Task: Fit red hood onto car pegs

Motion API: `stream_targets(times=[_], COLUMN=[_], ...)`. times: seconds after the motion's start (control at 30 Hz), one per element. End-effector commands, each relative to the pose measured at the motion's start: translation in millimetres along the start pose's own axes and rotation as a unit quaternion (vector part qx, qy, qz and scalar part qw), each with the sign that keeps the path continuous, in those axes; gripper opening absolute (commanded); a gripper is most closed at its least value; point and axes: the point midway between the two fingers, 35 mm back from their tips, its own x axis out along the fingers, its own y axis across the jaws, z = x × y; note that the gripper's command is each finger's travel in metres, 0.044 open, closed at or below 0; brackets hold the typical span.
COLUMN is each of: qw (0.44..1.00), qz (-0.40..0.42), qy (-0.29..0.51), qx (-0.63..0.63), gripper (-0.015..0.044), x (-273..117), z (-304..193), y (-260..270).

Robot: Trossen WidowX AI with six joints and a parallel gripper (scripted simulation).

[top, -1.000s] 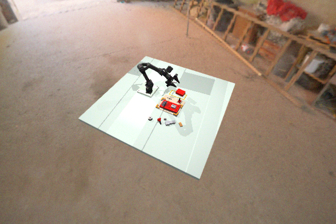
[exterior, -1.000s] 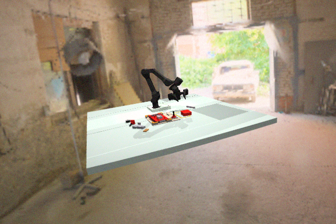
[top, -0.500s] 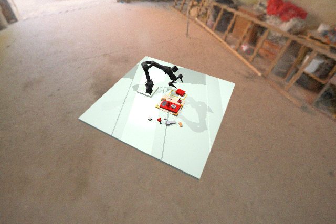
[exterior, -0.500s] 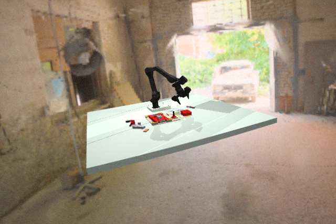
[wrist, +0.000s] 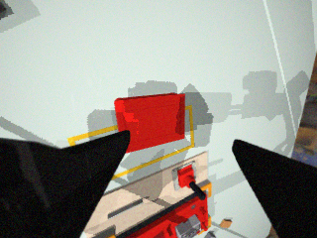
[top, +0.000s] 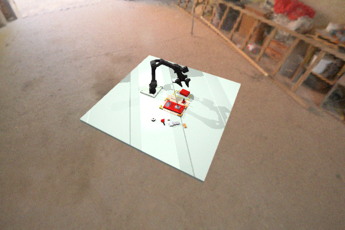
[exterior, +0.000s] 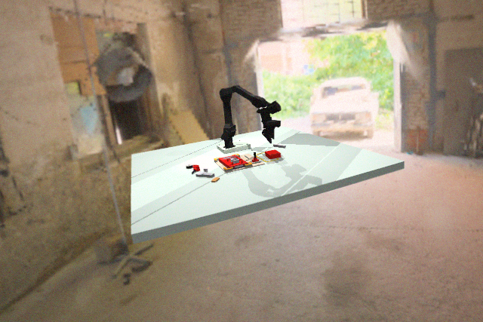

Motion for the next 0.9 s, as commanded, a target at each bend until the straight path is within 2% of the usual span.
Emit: stream_targets(times=[0.0,0.3,0.6,0.67,0.87], qw=[0.993,0.916,0.752,0.721,0.717], qz=[0.039,0.114,0.157,0.16,0.161], qy=[0.014,0.074,0.167,0.182,0.184], qx=[0.106,0.378,0.618,0.649,0.653], gripper=[0.044,0.044,0.044,0.044,0.044], x=[6.0,11.5,13.5,13.7,13.7], z=[0.5,-0.5,-3.4,-4.0,-4.0], y=[-0.5,-6.4,-12.5,-13.9,-14.0])
